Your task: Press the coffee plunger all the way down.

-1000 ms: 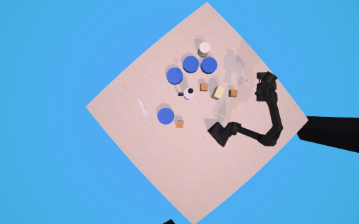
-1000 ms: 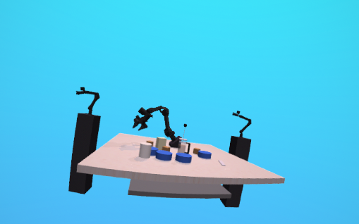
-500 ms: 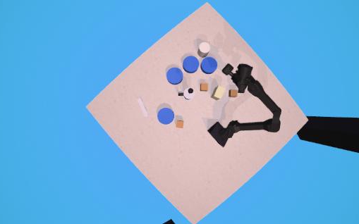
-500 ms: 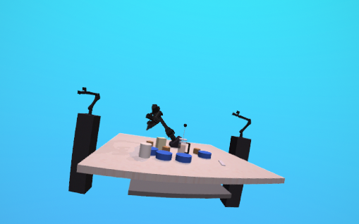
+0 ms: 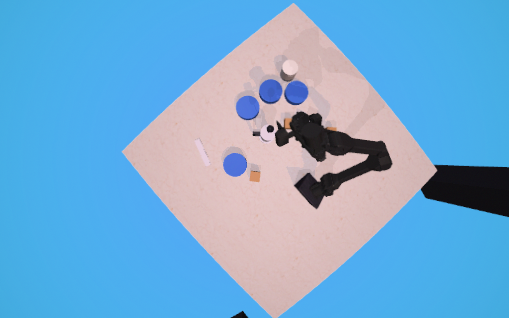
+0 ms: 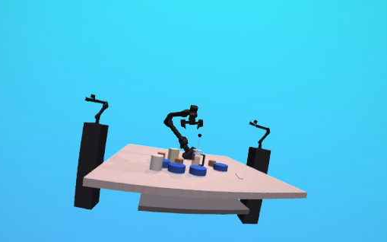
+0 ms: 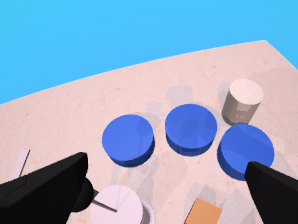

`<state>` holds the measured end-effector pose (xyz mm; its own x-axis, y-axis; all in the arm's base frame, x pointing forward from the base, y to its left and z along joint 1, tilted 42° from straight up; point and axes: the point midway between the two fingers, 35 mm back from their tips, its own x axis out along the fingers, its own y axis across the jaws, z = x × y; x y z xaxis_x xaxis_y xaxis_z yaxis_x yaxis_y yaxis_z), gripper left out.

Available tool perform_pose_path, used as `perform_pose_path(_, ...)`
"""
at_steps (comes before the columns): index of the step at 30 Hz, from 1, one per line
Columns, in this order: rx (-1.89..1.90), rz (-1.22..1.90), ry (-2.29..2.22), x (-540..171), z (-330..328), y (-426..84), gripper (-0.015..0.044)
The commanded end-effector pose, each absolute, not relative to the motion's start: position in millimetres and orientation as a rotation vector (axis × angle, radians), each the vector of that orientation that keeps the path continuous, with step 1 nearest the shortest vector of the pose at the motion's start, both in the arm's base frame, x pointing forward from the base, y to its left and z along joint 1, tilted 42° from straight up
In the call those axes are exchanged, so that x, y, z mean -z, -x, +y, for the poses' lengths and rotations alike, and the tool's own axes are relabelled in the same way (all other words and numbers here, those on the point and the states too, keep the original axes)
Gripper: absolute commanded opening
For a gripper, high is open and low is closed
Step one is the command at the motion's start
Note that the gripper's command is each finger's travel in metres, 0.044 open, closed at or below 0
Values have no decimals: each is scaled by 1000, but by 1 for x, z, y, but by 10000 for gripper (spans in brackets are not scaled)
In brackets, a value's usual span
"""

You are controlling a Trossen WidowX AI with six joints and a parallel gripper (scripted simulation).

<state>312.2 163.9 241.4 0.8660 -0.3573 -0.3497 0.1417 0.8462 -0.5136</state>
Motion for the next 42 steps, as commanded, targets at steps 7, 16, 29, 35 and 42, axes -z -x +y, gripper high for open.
perform_pose_path(7,70,415,733,-216,233,-280,440)
perform_pose_path(16,60,416,737,-178,198,-286,440)
perform_pose_path(29,59,418,736,-173,196,-300,440)
perform_pose_path(35,59,417,736,-169,194,-309,440)
perform_pose_path(42,60,415,736,-166,191,-320,440)
